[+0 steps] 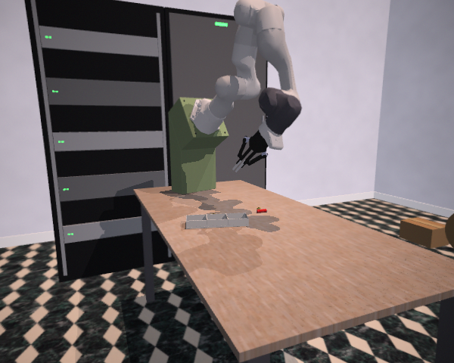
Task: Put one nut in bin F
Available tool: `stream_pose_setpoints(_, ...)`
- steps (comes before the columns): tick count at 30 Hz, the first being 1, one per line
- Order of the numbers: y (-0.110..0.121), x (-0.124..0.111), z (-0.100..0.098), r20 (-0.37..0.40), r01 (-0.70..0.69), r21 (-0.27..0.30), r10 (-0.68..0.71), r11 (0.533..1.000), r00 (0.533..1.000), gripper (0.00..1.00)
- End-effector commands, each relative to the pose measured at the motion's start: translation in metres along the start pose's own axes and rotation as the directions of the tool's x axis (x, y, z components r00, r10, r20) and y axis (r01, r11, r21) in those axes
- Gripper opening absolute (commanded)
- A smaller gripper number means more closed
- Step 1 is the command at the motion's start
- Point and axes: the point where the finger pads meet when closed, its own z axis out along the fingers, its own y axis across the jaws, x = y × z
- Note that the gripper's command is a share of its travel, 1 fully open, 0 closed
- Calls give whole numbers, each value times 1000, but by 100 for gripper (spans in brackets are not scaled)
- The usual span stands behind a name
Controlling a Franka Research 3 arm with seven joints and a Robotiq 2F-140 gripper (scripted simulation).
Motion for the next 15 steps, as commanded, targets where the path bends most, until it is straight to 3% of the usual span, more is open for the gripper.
stream_pose_setpoints(1, -3, 4, 4, -102, 93, 78, -85, 993, 991, 5)
stream_pose_setpoints(8, -3, 4, 4, -171, 164, 127, -141, 978, 975, 5)
stream_pose_setpoints(15, -3, 4, 4, -300, 273, 209, -204, 939, 932, 5)
